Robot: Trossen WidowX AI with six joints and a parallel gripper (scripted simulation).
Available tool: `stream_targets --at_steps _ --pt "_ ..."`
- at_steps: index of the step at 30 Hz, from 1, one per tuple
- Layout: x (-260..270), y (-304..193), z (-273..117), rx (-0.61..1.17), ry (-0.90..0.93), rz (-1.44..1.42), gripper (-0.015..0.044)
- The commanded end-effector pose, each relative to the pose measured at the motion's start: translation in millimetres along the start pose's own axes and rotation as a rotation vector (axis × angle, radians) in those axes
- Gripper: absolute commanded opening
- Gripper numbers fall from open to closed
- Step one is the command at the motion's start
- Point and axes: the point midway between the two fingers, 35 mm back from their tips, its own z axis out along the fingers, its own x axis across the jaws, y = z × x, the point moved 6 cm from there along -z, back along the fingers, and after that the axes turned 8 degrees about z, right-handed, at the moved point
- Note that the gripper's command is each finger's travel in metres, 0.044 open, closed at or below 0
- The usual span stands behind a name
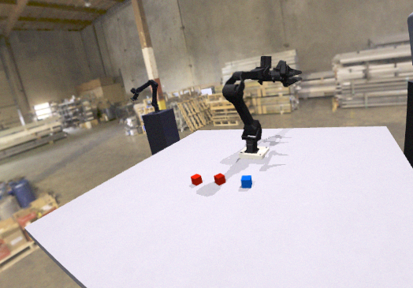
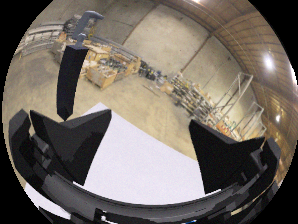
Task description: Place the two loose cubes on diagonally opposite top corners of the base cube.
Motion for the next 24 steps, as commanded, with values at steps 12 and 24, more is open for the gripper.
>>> stream_targets --at_steps 12,24 --pt "-21.6 -12.6 52.4 0.111 -0.145 -0.034 0.0265" --pt "-66.4 -36.3 105.4 0.273 -0.308 -0.034 0.0265"
